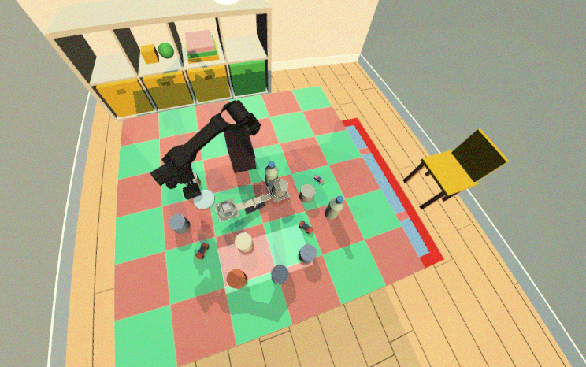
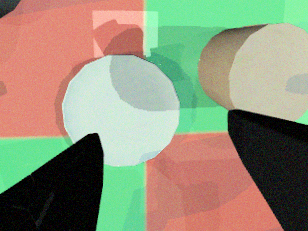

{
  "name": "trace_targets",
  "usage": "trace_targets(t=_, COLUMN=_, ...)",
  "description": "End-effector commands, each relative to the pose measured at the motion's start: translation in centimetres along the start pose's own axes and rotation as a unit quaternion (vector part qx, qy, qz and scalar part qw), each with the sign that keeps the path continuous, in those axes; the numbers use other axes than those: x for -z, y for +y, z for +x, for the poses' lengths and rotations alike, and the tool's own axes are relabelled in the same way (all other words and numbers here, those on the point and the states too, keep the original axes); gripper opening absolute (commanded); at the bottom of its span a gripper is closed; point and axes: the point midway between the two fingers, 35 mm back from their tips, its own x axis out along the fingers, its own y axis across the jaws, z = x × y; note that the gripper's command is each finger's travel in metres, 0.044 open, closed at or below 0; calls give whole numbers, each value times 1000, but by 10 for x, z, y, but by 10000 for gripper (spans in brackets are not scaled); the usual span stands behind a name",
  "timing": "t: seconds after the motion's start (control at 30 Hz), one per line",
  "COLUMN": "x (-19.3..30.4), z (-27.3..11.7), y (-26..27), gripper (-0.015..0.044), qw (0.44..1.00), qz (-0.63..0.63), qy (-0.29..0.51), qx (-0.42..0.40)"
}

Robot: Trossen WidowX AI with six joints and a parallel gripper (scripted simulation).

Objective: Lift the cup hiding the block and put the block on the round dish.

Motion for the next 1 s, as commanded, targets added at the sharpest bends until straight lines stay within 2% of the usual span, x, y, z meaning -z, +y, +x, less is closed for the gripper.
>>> trace_targets(t=0.0, x=13, z=-9, y=32, gripper=260, qw=1000, qz=2, qy=3, qx=-4)
trace_targets(t=0.43, x=96, z=-38, y=150, gripper=260, qw=998, qz=26, qy=52, qx=-30)
trace_targets(t=0.97, x=100, z=-18, y=153, gripper=260, qw=998, qz=26, qy=53, qx=-30)
